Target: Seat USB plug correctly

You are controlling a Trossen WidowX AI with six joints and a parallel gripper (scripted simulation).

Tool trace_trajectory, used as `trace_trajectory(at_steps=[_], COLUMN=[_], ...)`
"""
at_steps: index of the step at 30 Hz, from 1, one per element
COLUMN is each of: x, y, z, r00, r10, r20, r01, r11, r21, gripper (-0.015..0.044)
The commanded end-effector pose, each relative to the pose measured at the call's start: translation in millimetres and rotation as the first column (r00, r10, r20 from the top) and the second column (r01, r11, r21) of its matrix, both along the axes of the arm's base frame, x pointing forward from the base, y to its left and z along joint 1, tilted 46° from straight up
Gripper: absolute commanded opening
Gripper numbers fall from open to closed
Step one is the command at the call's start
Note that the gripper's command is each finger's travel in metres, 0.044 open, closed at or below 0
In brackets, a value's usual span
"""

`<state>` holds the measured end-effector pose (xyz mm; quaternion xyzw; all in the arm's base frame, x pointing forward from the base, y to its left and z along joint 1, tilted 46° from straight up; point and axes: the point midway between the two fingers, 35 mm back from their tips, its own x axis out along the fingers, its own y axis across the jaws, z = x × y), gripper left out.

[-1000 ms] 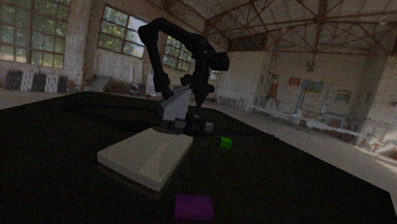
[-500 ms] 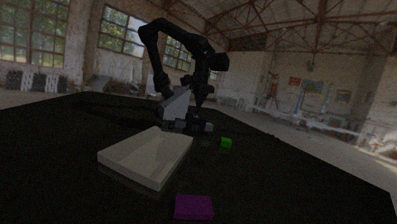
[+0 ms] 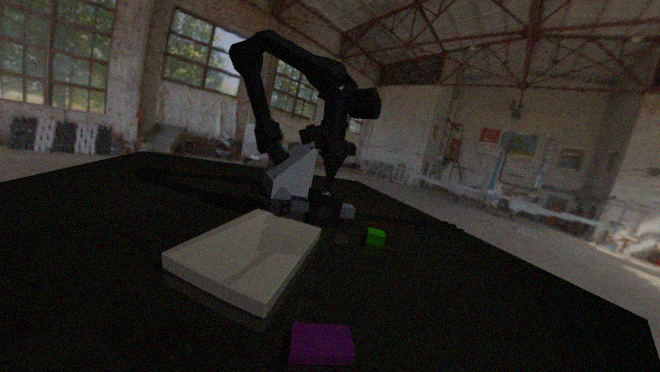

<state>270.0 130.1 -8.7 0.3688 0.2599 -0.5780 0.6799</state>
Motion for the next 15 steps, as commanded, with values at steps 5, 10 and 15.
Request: trace_trajectory(at_steps=[5, 10, 15], x=[0.4, 0.5, 0.6], y=[-0.8, -1.2, -1.7], z=[-1.1, -1.5, -1.9], r00=[1.0, 1.0, 1.0], r10=[0.003, 0.003, 0.003], r20=[0.0, 0.0, 0.0], r01=[-0.003, -0.003, -0.003], r11=[1.0, 1.0, 1.0], r21=[-0.002, -0.002, -0.002], gripper=[0.0, 0.0, 0.0])
